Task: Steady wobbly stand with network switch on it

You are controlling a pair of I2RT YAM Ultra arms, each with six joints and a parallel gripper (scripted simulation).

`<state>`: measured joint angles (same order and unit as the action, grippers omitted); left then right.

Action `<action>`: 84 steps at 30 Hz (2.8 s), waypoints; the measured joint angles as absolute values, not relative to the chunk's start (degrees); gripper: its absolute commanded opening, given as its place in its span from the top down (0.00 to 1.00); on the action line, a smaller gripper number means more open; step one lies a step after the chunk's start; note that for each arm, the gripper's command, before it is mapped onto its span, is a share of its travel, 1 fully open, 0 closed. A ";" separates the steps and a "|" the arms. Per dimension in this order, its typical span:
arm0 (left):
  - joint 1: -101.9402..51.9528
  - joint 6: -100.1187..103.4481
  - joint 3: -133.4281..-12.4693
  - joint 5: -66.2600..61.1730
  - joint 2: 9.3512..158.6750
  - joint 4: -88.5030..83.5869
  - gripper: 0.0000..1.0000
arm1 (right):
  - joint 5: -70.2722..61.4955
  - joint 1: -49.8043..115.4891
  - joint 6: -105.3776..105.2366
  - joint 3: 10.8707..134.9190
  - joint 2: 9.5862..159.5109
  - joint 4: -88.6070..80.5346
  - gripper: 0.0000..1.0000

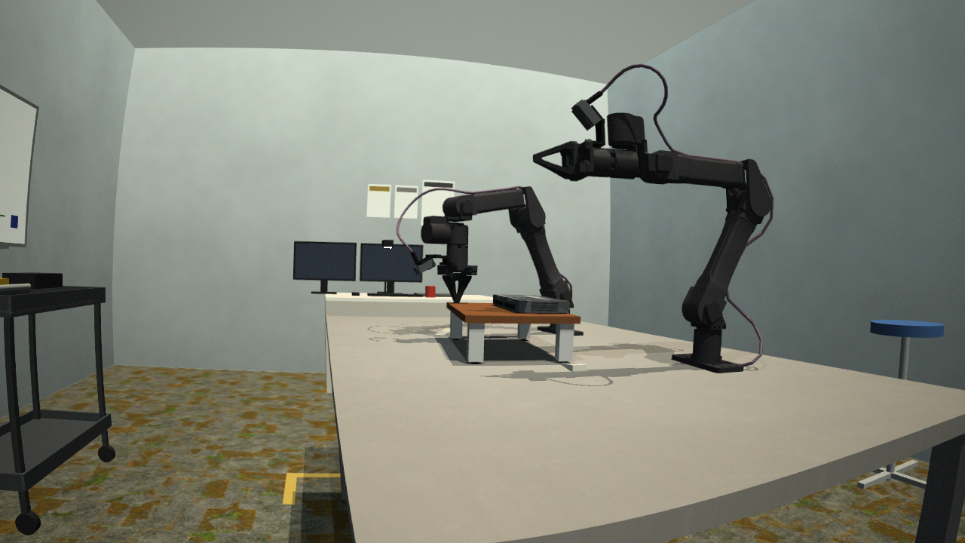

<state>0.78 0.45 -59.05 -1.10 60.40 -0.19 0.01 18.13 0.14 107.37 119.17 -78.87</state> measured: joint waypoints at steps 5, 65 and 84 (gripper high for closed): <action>4.43 2.61 -56.45 -5.82 64.12 -3.33 1.00 | 0.01 18.13 0.14 107.37 119.17 -78.87 1.00; 32.69 15.35 -38.22 -43.18 94.56 -22.96 1.00 | 0.01 18.13 0.14 107.37 119.17 -78.87 1.00; 30.96 17.65 -36.42 -42.74 93.03 -20.99 1.00 | 0.01 18.13 0.14 107.37 119.17 -78.87 1.00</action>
